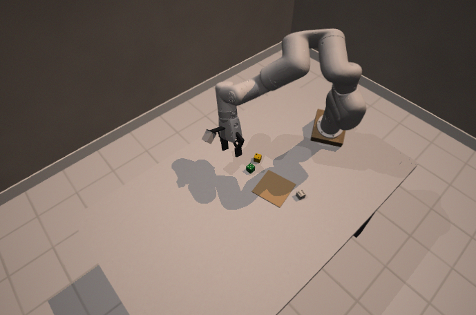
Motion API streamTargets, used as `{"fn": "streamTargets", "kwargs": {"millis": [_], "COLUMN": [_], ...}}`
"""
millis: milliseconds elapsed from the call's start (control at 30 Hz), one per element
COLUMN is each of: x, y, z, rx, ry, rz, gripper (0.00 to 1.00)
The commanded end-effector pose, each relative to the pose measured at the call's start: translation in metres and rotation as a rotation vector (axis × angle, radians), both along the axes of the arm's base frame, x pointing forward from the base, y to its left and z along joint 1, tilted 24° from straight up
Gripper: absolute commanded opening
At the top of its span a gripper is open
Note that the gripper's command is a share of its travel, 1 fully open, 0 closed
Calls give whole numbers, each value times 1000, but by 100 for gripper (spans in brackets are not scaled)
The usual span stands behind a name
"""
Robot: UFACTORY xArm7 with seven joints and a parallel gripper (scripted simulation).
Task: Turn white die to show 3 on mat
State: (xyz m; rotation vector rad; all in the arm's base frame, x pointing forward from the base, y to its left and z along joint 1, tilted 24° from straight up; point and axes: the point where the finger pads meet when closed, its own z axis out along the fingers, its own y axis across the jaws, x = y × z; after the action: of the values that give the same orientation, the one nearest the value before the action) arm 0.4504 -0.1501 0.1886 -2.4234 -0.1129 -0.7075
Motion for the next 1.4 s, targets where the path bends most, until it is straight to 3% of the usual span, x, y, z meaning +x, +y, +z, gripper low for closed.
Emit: {"fn": "streamTargets", "kwargs": {"millis": [0,167,233,733,800,1300,1367], "x": [-1,-1,-33,-33,-57,-57,-74], "y": [-1,-1,8,8,13,13,14], "z": [1,1,-2,-2,-3,-3,-3], "rx": [-7,-7,-121,-121,-223,-223,-302], "ry": [4,4,92,92,145,145,172], "rz": [-4,-4,-12,-12,-25,-25,-38], "gripper": [100,100,100,100,100,100,100]}}
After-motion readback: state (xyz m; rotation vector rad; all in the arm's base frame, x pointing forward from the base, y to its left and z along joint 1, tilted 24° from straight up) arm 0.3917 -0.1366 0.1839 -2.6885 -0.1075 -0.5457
